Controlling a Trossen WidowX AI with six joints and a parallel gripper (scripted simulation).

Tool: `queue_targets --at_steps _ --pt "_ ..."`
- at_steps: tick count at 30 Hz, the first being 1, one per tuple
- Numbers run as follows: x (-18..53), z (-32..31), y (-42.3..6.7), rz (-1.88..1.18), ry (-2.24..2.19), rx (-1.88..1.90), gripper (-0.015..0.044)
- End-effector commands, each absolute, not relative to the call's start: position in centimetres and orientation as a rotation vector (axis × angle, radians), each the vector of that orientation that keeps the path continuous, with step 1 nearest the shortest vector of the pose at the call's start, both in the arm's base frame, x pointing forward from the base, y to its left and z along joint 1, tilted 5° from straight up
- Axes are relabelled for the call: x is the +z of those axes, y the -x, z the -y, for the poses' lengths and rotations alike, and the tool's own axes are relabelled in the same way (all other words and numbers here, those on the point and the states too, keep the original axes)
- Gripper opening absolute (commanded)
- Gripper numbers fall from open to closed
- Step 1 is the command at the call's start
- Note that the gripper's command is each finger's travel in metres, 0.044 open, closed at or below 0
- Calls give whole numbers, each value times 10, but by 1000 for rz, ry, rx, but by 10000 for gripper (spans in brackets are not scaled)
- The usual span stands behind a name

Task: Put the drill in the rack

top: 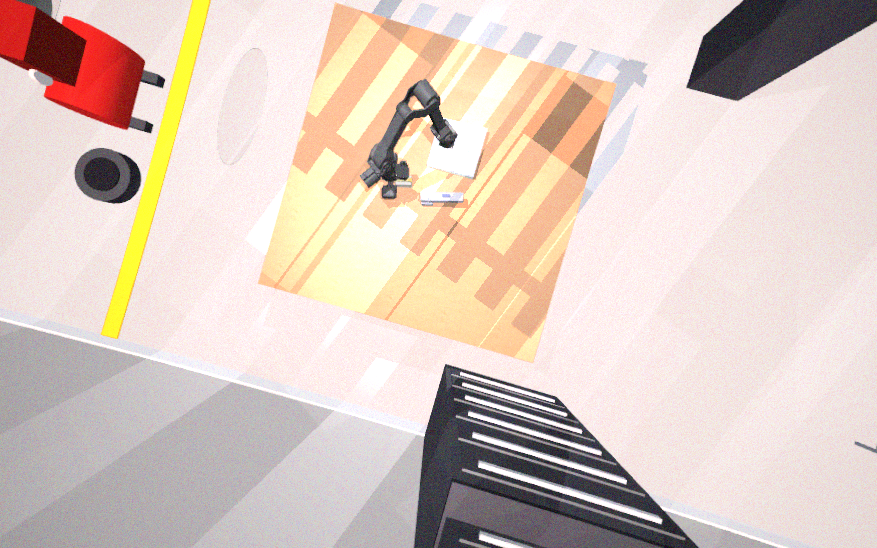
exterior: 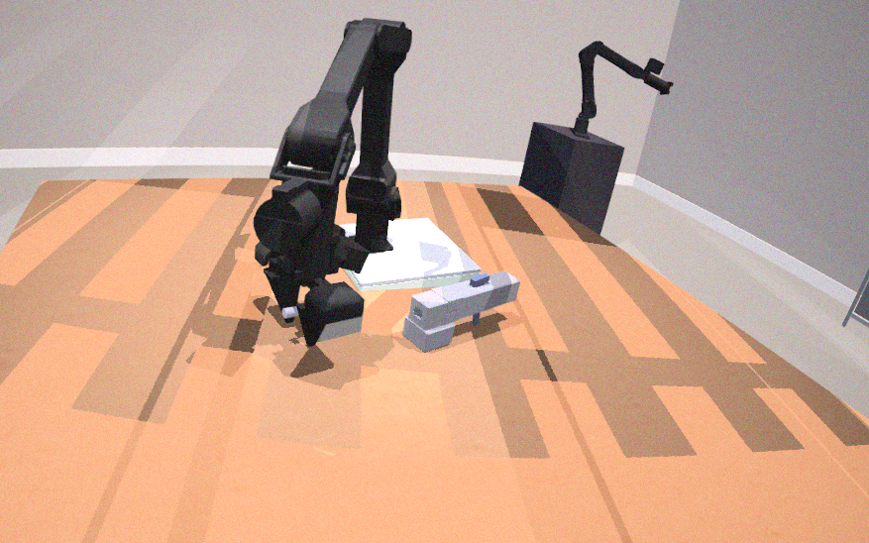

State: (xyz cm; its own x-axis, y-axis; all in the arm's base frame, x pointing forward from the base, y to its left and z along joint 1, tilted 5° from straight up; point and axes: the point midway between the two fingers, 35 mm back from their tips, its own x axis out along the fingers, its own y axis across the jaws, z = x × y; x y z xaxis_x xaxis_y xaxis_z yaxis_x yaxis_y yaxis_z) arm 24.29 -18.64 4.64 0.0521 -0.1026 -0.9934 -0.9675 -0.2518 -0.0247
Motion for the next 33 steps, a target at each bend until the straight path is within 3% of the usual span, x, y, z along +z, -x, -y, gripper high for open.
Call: queue_targets --at_steps 1,4,24,33 --pt "47 186 -243 -1129 1495 1310 368" --pt "49 186 -243 -1128 1494 1311 440" --pt "120 179 -237 -1134 1485 1313 440" --pt "231 160 -202 -1448 1294 370 440"
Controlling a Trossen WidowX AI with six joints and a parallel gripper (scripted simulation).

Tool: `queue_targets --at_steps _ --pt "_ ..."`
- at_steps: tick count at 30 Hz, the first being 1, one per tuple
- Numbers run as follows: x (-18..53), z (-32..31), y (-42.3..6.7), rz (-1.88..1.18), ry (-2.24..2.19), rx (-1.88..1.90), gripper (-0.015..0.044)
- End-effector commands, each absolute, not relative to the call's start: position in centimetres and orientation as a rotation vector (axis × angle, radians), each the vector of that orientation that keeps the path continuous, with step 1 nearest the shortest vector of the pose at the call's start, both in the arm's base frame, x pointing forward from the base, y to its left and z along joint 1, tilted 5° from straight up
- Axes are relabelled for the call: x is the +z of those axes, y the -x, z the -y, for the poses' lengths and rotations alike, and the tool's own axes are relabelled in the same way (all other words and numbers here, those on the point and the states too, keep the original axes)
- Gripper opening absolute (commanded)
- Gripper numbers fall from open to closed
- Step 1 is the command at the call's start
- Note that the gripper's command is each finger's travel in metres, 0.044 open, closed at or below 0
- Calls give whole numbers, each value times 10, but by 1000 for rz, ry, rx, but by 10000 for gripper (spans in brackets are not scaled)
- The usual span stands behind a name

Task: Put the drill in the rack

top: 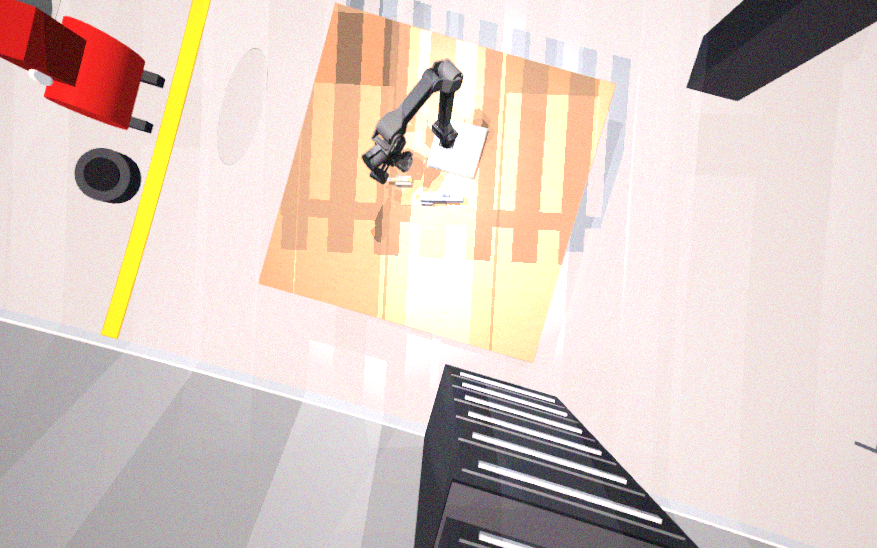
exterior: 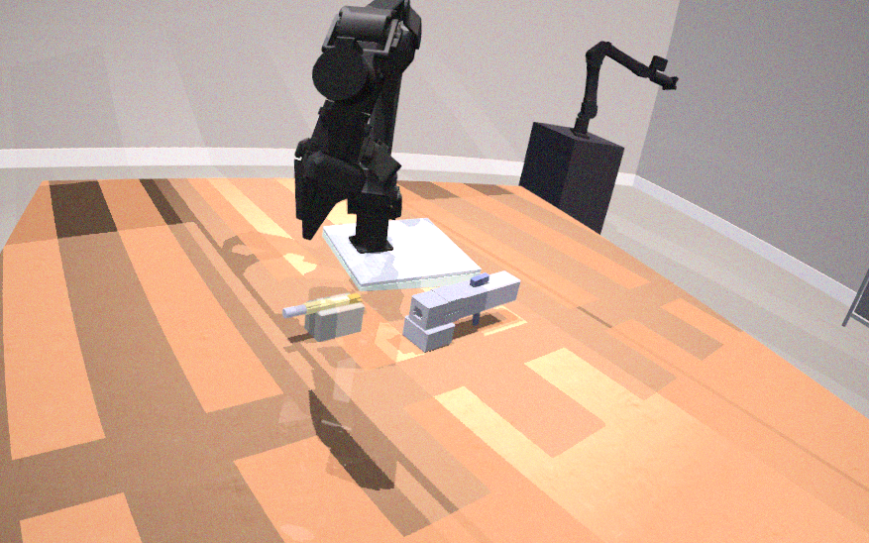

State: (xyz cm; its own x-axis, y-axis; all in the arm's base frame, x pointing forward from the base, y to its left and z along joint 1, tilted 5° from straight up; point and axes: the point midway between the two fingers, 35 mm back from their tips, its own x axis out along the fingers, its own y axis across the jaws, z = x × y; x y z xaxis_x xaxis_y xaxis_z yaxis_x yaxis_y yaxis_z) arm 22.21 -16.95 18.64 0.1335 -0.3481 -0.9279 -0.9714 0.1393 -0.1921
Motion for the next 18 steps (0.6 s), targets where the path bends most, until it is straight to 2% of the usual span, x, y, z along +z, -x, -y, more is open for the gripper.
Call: queue_targets --at_steps 1,9,18 --pt "243 157 -195 -1442 1256 250 440" --pt "307 141 -140 -1231 958 -408 440" --pt "349 129 -63 -772 517 -914 440"
